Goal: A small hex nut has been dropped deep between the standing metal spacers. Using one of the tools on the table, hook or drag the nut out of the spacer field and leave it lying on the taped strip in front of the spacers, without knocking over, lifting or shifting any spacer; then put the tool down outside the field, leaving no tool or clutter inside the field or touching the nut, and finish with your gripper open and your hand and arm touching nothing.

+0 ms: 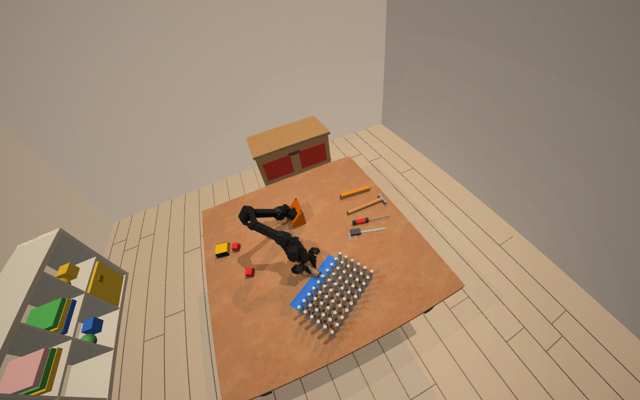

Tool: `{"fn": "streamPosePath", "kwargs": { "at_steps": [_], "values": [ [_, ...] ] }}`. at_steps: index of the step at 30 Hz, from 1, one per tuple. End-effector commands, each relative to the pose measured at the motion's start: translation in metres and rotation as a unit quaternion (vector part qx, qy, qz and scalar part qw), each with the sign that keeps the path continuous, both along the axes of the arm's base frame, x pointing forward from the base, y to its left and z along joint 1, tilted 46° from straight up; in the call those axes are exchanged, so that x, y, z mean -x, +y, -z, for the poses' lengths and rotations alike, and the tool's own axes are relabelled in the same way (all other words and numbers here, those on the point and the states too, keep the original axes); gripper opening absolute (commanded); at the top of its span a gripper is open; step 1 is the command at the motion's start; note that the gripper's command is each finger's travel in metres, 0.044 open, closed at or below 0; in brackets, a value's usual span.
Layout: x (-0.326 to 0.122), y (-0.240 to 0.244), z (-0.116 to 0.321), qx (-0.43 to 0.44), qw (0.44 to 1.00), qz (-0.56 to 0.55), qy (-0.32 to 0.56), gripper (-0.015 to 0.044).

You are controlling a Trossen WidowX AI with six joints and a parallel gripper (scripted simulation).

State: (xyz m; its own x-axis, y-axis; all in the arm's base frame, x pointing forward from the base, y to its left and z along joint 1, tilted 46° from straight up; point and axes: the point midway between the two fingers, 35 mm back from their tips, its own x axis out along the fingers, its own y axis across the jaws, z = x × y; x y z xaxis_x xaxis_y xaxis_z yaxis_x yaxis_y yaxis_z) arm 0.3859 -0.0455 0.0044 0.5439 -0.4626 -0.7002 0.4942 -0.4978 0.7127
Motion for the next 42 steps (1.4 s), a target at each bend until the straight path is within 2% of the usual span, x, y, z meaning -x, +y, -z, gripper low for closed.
{"fn": "streamPosePath", "kwargs": {
  "at_steps": [1,42],
  "values": [
    [0.002,0.0,-0.001,-0.001,1.0,-0.003,0.001,0.0],
    [0.024,-0.009,-0.009,-0.001,1.0,-0.003,0.002,0.0]
  ]
}}
